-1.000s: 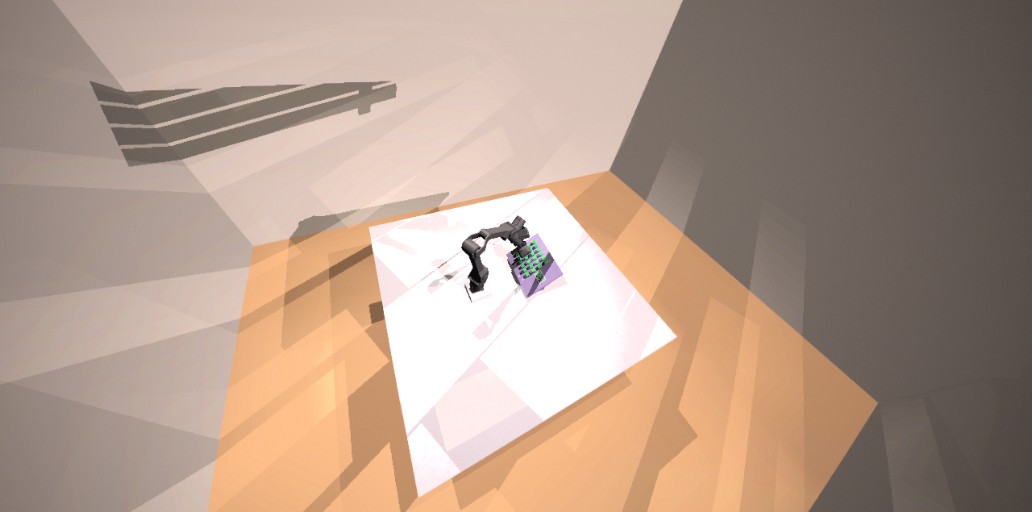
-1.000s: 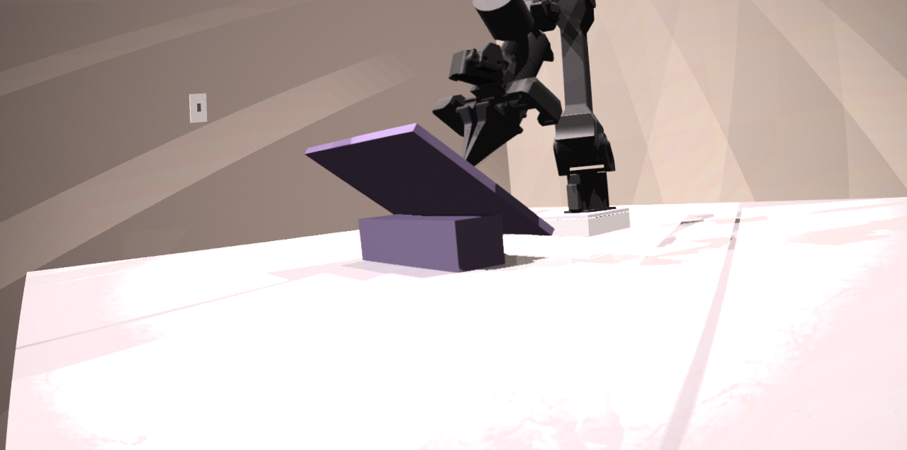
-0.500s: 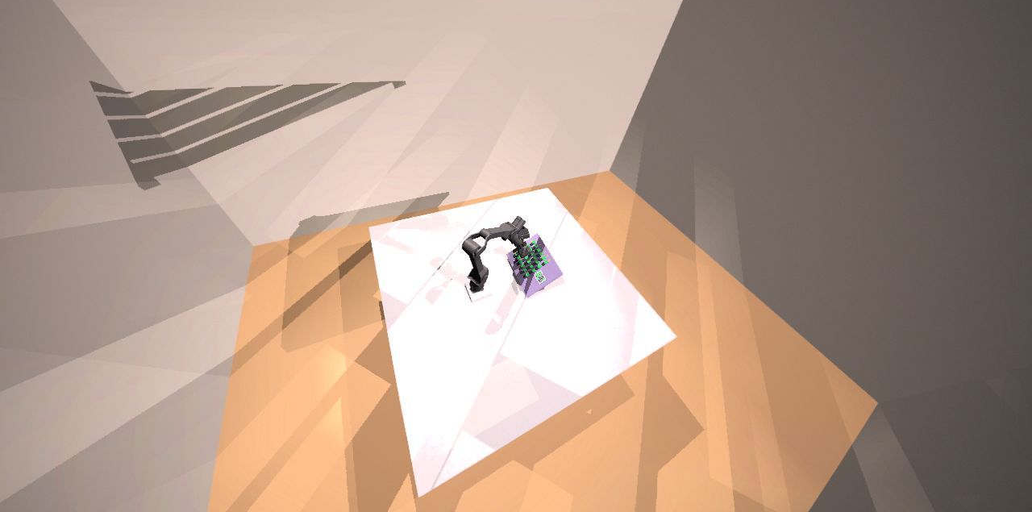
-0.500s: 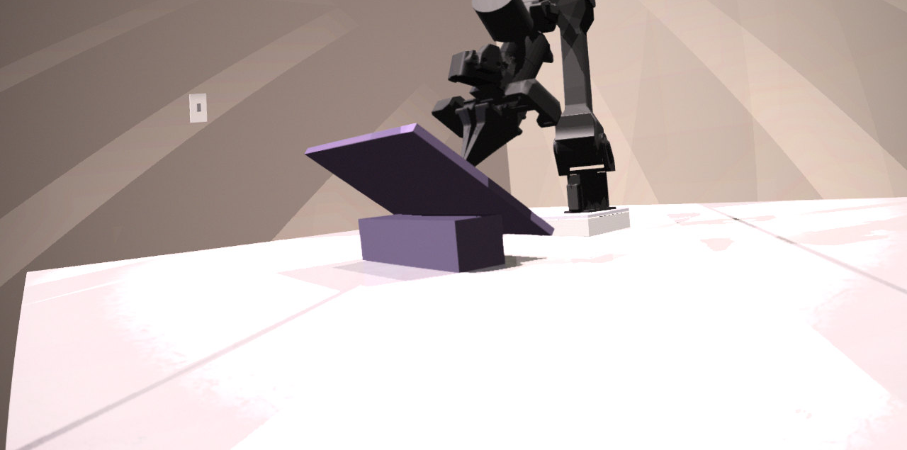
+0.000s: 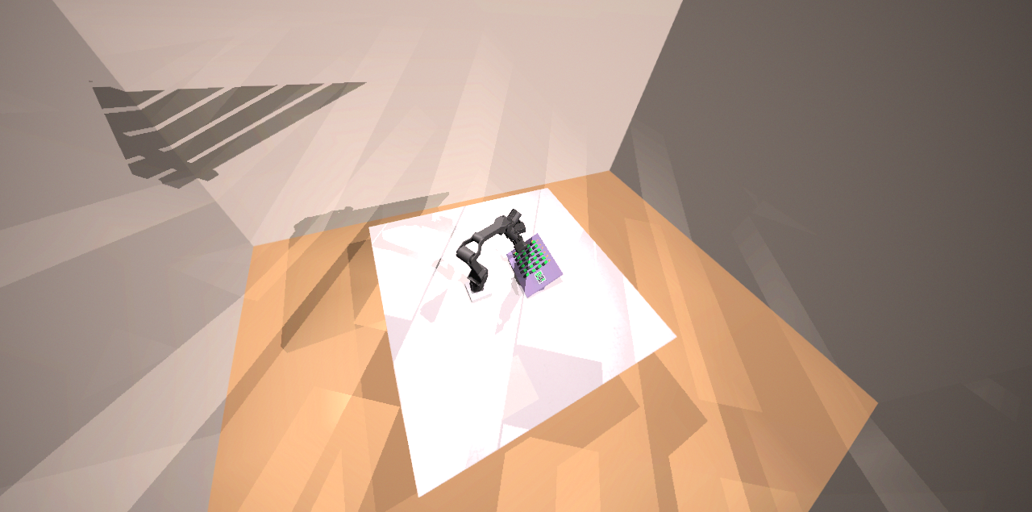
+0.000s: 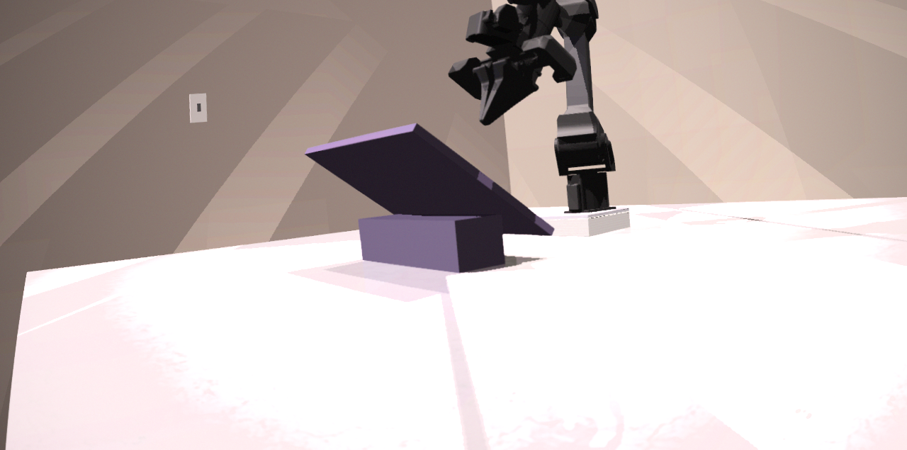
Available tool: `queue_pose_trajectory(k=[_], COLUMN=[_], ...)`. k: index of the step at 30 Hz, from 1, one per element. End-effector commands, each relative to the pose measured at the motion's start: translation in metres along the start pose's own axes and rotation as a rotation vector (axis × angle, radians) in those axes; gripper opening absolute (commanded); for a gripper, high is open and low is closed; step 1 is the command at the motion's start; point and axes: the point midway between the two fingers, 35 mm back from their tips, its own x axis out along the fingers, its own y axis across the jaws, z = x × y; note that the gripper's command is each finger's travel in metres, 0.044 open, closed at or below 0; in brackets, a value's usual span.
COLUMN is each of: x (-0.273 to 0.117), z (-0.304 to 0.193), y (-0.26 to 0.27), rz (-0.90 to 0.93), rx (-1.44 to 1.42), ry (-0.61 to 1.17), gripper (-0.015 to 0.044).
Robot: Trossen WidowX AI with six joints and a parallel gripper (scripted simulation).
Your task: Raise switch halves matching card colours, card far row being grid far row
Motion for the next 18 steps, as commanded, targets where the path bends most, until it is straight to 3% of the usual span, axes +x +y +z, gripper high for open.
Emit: queue_pose_trajectory(k=[1, 8, 12, 18], x=[-0.004, -0.004, 0.028, 0.031], z=[0.0, 0.016, 0.017, 0.017], y=[-0.006, -0.031, -0.031, -0.032], rz=[-0.009, -0.012, -0.012, -0.012], rx=[0.001, -0.001, -0.001, -0.001], ry=[0.01, 0.008, 0.03, 0.032], gripper=[0.0, 0.0, 0.0, 0.0])
